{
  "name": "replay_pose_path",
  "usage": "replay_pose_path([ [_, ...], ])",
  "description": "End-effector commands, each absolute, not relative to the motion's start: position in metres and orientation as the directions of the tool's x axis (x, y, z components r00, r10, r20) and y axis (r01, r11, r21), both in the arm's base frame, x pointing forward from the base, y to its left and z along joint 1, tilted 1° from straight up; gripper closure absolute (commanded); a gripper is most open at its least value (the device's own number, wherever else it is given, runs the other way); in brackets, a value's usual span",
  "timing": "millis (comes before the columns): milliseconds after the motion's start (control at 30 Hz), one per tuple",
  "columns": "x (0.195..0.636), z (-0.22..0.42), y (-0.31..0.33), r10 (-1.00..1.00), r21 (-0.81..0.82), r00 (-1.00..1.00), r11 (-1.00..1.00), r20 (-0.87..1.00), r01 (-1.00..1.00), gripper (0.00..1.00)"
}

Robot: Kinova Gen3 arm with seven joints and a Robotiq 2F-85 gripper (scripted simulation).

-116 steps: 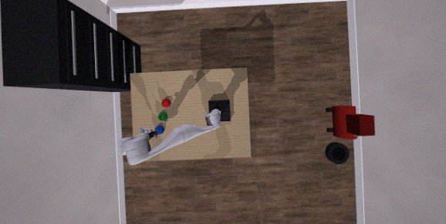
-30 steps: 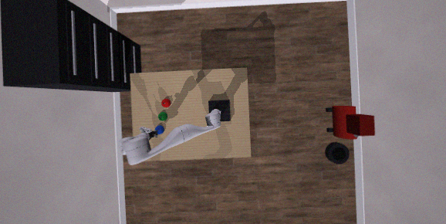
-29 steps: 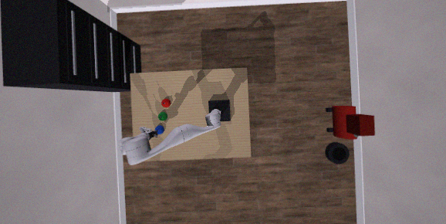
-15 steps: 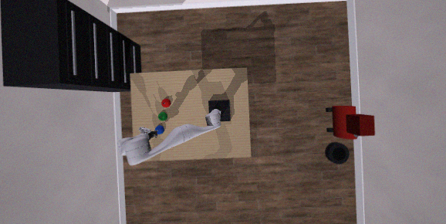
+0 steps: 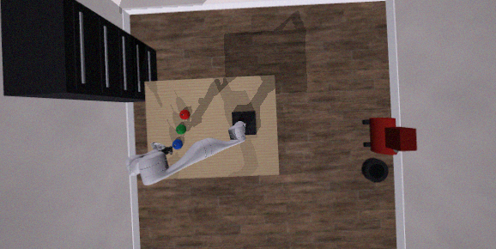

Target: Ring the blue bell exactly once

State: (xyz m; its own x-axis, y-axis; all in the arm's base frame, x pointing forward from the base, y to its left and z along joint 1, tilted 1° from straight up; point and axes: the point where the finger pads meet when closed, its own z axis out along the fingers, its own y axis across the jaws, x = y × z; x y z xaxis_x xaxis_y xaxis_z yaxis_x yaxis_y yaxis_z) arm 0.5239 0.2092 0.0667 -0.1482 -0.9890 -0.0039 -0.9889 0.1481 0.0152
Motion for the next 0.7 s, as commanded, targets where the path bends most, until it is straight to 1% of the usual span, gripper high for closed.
replay_pose_path([
  [0,0.527,0.079,0.210,-0.989,0.004,-0.148,0.148,-0.010,-0.989,1.00],
  [267,0.527,0.093,0.210,-0.989,0.004,-0.148,0.148,-0.010,-0.989,1.00],
  [667,0.527,0.096,0.210,-0.989,0.004,-0.148,0.148,-0.010,-0.989,1.00],
])
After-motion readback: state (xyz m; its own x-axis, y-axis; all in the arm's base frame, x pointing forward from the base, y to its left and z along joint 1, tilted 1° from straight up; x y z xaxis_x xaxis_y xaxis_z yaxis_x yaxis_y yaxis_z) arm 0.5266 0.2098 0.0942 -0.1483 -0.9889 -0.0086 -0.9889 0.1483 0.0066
